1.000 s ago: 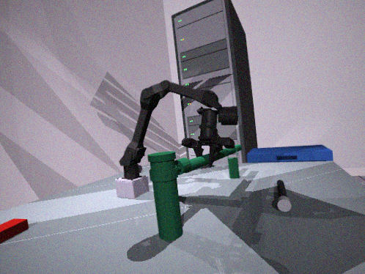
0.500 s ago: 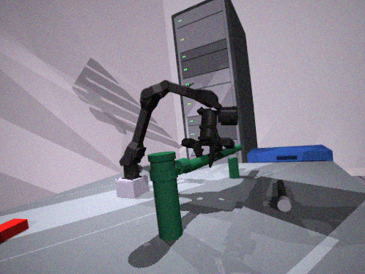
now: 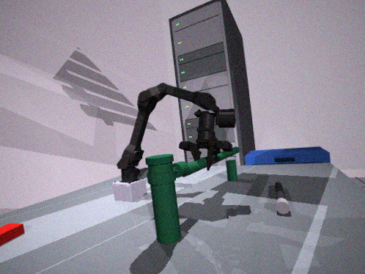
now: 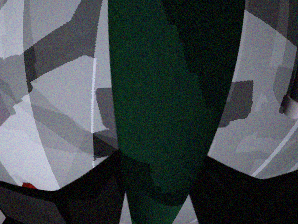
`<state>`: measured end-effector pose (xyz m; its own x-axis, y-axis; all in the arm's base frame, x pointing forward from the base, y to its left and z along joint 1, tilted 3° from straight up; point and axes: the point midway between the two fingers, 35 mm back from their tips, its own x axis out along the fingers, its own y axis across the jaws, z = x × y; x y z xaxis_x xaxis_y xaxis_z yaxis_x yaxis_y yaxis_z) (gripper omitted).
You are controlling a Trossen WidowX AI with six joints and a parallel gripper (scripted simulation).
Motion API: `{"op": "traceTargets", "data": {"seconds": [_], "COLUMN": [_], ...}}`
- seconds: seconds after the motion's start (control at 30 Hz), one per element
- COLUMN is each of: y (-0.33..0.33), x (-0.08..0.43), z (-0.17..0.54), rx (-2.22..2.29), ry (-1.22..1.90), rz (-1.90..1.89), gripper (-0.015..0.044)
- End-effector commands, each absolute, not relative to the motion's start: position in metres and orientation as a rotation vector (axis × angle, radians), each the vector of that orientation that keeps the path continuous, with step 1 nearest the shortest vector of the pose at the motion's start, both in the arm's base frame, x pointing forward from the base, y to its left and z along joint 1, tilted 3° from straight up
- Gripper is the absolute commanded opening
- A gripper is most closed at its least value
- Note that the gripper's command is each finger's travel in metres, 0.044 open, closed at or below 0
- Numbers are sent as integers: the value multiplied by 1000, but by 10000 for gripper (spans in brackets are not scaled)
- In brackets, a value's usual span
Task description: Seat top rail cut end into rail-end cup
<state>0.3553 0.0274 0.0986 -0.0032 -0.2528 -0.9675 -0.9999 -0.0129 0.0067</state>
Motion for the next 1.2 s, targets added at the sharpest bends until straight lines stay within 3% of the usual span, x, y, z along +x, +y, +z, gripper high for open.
{"op": "traceTargets", "data": {"seconds": [0.0, 1.17], "y": [12, 34], "x": [356, 355], "z": [106, 106], "rx": [-1417, -1400], "ry": [1409, 1388], "rz": [1062, 1114], "gripper": [0, 0]}}
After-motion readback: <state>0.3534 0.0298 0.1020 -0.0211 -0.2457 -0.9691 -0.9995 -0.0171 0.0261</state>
